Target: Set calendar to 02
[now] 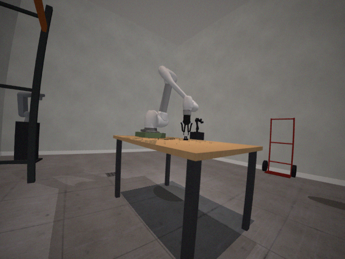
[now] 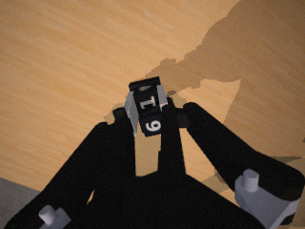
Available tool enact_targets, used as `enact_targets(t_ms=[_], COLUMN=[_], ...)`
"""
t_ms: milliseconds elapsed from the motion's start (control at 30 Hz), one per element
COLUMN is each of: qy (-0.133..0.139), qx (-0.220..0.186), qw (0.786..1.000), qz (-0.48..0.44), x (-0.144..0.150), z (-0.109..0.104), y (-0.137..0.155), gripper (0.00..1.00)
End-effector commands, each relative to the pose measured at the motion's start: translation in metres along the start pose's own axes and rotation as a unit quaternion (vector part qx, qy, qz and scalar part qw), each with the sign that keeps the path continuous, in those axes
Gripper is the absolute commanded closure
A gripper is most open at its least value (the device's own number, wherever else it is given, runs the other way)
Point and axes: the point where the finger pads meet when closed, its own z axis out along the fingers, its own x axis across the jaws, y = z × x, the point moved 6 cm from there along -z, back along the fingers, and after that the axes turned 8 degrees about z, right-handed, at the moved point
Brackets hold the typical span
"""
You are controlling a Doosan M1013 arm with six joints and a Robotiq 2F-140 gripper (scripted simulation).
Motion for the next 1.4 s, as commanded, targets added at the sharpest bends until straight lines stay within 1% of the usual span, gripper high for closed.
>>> enact_targets(t_ms=[0, 300, 333, 400, 433, 500, 533, 667, 700, 767, 800, 1233, 1367], qy=[0.000, 0.000, 0.000, 0.000, 0.000, 0.000, 0.000, 0.000, 0.000, 0.000, 0.000, 0.000, 0.000], qx=[0.000, 0.000, 0.000, 0.000, 0.000, 0.000, 0.000, 0.000, 0.000, 0.000, 0.000, 0.000, 0.000], qw=[1.000, 1.000, 1.000, 1.000, 1.000, 1.000, 1.000, 1.000, 1.000, 1.000, 1.000, 1.000, 1.000], qz=[0.000, 0.000, 0.000, 0.000, 0.000, 0.000, 0.000, 0.000, 0.000, 0.000, 0.000, 0.000, 0.000], x=[0.0000, 0.0000, 0.0000, 0.0000, 0.0000, 0.0000, 0.0000, 0.0000, 0.0000, 0.0000, 0.0000, 0.0000, 0.0000], z=[-0.0001, -0.0001, -0.0001, -0.0001, -0.0001, -0.0001, -0.0001, -0.0001, -0.0001, -0.0001, -0.0001, -0.0007, -0.0071], y=[0.0000, 0.0000, 0.0000, 0.0000, 0.0000, 0.0000, 0.0000, 0.0000, 0.0000, 0.0000, 0.0000, 0.0000, 0.0000], gripper=[0.76, 0.76, 0.74, 0.74, 0.71, 0.71, 0.69, 0.69, 0.67, 0.67, 0.65, 0.65, 0.65])
